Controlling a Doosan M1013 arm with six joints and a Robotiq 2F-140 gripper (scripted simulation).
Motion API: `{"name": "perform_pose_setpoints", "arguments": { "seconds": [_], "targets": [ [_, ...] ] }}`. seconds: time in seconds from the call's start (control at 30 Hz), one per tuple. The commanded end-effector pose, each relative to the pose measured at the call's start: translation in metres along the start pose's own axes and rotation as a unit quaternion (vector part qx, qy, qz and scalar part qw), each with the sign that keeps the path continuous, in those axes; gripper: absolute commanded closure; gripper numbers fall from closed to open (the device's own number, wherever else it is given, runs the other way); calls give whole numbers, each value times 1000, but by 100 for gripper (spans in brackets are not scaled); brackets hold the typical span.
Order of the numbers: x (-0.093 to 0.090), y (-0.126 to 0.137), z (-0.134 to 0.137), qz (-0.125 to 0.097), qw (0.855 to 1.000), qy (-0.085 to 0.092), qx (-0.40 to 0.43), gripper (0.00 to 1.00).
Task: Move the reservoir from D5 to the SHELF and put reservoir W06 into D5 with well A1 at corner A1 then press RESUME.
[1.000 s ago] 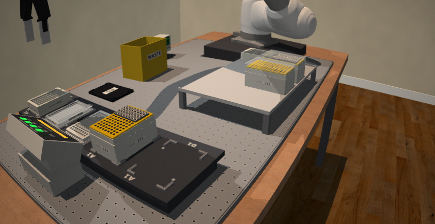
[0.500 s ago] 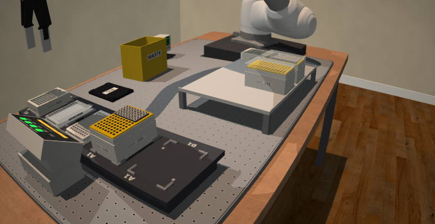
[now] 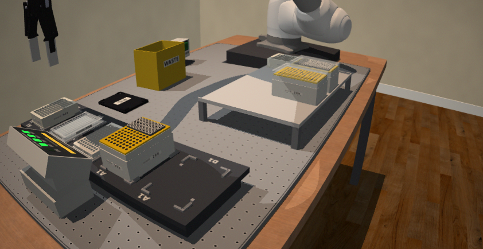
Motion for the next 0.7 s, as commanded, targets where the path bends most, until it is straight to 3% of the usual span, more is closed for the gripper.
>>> {"name": "perform_pose_setpoints", "arguments": {
  "seconds": [0.0,0.67],
  "targets": [
    [-3,0,0,0,1000,0,0,23],
    [-32,0,0,0,1000,0,0,23]
  ]
}}
Point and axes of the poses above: the point where the finger pads meet when closed, its own x axis back along the fingers, its own z axis across the jaws, y = z × x, the point moved 4 cm from there along x, back along the fingers, and after that the axes turned 13 degrees about -x, right-handed, at the moved point
